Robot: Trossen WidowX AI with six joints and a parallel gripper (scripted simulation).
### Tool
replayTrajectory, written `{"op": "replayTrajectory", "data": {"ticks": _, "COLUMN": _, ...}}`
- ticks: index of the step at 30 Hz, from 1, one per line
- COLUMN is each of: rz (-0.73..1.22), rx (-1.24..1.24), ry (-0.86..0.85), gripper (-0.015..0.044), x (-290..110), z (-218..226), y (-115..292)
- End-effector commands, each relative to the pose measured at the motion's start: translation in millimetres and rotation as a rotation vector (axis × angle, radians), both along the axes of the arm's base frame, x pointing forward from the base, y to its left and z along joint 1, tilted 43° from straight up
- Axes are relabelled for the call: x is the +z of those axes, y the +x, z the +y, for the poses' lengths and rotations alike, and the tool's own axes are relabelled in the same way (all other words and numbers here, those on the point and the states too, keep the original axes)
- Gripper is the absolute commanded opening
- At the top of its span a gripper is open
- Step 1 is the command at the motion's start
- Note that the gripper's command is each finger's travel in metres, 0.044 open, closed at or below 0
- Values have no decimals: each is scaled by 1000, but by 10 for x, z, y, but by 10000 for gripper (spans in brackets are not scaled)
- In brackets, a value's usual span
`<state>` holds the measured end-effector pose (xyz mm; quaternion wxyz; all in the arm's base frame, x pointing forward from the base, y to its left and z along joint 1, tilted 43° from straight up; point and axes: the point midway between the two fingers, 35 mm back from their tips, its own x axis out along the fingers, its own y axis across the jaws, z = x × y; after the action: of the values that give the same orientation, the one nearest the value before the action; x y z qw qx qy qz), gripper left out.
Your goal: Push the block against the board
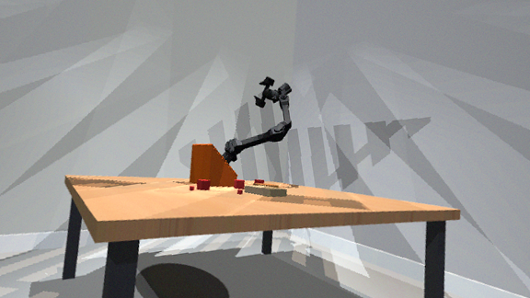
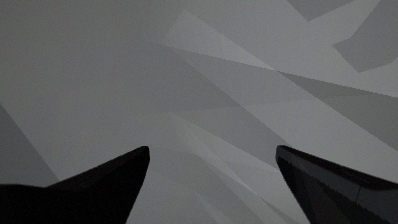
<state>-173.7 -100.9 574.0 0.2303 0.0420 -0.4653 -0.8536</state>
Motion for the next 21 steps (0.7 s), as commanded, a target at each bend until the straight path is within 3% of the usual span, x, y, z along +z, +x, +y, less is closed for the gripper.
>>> {"op": "replayTrajectory", "data": {"ticks": 1, "rz": 0, "rx": 0, "ry": 0, "gripper": 374, "x": 0, "z": 0, "y": 0}}
{"op": "replayTrajectory", "data": {"ticks": 6, "rz": -5, "rx": 32, "ry": 22, "gripper": 243, "x": -46, "z": -89, "y": -1}}
{"op": "replayTrajectory", "data": {"ticks": 15, "rz": -33, "rx": 259, "ry": 162, "gripper": 6, "x": -386, "z": -677, "y": 102}}
{"op": "replayTrajectory", "data": {"ticks": 21, "rz": -55, "rx": 435, "ry": 257, "gripper": 0, "x": -669, "z": -1073, "y": 292}}
